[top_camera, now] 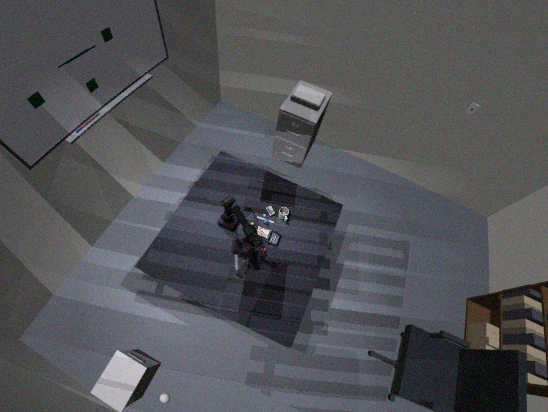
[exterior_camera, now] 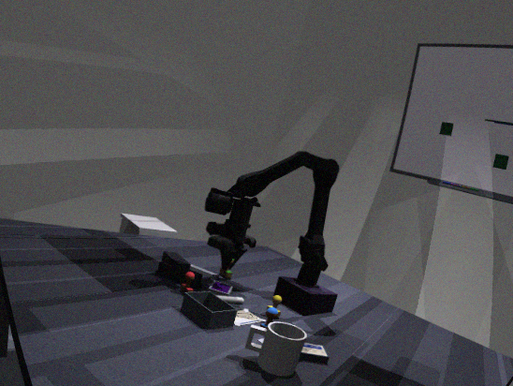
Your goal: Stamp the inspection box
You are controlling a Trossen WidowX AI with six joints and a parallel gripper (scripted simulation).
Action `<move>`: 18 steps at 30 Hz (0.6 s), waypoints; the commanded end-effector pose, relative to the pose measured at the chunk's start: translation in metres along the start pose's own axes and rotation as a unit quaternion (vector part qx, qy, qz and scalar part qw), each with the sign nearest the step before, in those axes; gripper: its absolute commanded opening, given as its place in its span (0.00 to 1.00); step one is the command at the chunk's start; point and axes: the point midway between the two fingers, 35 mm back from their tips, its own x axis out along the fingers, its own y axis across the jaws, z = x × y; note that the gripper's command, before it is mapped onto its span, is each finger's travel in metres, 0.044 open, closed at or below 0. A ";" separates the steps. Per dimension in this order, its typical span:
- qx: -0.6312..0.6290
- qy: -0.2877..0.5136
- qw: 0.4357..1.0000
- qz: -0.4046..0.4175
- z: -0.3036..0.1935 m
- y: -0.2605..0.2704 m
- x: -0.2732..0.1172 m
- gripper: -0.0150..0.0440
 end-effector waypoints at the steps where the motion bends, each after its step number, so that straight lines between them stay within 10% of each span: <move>1: 0.001 -0.005 1.000 0.002 0.002 0.001 -0.009 0.25; 18: -0.094 -0.004 0.996 0.003 -0.014 0.018 -0.023 0.25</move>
